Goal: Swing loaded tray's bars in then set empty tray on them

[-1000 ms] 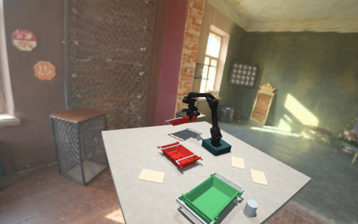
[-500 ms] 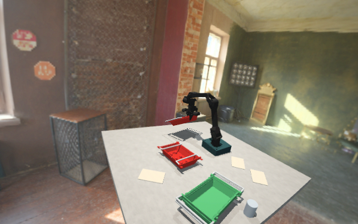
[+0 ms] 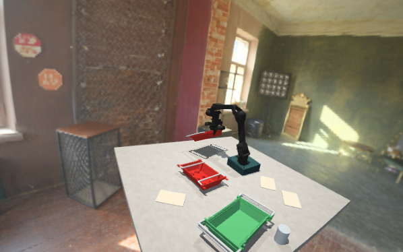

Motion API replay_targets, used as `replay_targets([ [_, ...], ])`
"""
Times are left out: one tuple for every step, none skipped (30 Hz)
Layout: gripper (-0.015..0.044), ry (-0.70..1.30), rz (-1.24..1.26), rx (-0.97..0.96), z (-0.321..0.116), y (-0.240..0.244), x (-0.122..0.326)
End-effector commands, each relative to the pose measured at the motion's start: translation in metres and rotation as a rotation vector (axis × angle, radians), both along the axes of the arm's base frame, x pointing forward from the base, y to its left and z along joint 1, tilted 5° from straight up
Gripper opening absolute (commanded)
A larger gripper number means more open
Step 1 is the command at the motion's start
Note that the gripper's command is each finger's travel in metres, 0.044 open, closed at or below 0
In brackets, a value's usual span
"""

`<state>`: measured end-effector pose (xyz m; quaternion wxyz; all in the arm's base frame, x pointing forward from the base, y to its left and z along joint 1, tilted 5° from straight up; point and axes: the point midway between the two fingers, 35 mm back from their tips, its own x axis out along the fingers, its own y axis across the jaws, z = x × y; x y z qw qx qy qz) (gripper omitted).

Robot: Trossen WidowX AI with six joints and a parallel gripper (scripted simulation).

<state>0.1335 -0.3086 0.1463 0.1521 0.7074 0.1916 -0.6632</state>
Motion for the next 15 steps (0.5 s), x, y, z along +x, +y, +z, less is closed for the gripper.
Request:
replay_targets([
  [0.0000,-0.010,0.008,-0.029,0.008,-0.002,0.001],
  [0.0000,-0.010,0.014,-0.029,0.008,-0.001,0.003],
  [0.0000,-0.011,0.024,-0.030,0.009,0.001,0.006],
  [0.0000,-0.011,0.037,-0.031,0.009,0.002,0.009],
  [0.0000,-0.012,0.050,-0.032,0.009,0.004,0.013],
  [0.0000,-0.012,0.062,-0.033,0.010,0.006,0.016],
  [0.0000,-0.013,0.075,-0.033,0.010,0.008,0.020],
  [0.0000,-0.014,0.088,-0.034,0.010,0.010,0.023],
  [0.0000,-0.014,0.100,-0.035,0.011,0.012,0.027],
  [0.0000,-0.015,0.113,-0.036,0.011,0.014,0.030],
  [0.0000,-0.015,0.126,-0.037,0.011,0.016,0.034],
  [0.0000,-0.016,0.138,-0.037,0.011,0.019,0.037],
  [0.0000,-0.017,0.151,-0.038,0.012,0.021,0.040],
  [0.0000,-0.017,0.163,-0.039,0.012,0.023,0.044],
  [0.0000,-0.018,0.176,-0.040,0.012,0.025,0.047],
])
